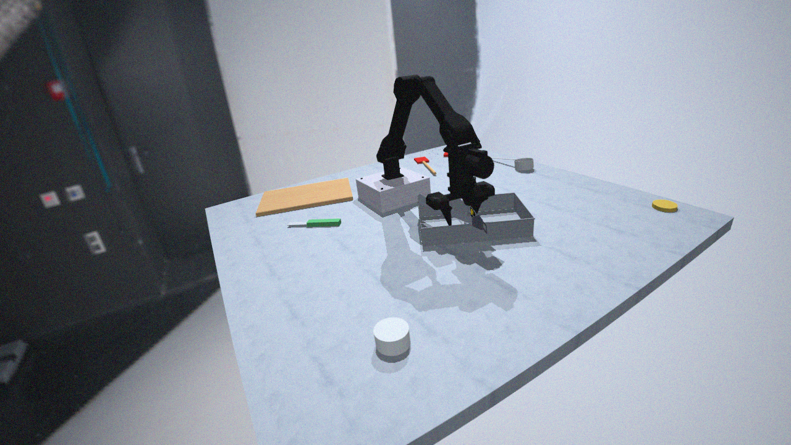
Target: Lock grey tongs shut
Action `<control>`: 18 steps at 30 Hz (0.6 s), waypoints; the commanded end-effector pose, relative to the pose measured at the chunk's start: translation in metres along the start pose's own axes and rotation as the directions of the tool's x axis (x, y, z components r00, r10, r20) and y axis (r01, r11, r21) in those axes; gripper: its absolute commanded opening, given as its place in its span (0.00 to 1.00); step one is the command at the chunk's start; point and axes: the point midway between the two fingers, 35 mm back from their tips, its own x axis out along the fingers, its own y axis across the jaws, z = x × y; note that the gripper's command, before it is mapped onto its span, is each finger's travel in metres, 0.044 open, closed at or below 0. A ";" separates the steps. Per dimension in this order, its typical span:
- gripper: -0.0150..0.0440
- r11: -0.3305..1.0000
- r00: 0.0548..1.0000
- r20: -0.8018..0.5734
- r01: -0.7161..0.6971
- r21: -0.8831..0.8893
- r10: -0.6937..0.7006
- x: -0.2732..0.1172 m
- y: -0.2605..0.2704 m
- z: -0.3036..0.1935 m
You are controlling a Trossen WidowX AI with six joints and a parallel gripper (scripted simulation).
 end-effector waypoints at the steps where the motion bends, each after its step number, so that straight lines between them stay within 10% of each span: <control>1: 0.80 1.000 1.000 0.000 0.000 0.000 0.000 0.000 0.000 0.000; 18: 0.61 1.000 1.000 0.000 0.000 0.000 0.000 0.000 0.000 0.000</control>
